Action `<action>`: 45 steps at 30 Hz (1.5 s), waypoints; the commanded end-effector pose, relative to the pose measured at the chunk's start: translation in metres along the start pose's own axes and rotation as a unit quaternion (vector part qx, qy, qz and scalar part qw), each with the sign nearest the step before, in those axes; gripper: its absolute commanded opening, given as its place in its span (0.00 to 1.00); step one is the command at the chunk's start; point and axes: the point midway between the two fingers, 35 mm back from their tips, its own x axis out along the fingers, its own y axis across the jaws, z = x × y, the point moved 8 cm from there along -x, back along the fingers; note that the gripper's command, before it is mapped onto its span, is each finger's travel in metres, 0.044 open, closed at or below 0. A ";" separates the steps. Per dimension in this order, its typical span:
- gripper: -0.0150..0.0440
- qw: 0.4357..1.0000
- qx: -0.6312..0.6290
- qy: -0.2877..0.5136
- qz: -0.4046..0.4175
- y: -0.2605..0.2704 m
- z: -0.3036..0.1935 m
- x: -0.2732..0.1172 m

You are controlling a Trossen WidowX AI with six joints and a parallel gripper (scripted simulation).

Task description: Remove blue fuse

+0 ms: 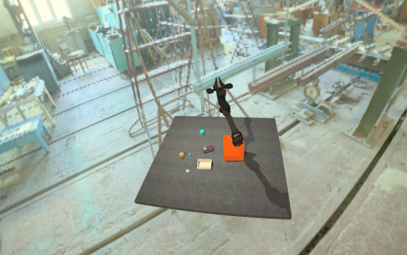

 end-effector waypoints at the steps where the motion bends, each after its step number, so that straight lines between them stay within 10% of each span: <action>1: 0.37 0.996 0.015 0.074 0.036 0.017 -0.043 -0.002; 28: 0.37 0.789 0.076 0.566 0.226 0.137 -0.281 -0.152; 45: 0.37 0.431 0.092 0.873 0.207 0.164 -0.355 -0.359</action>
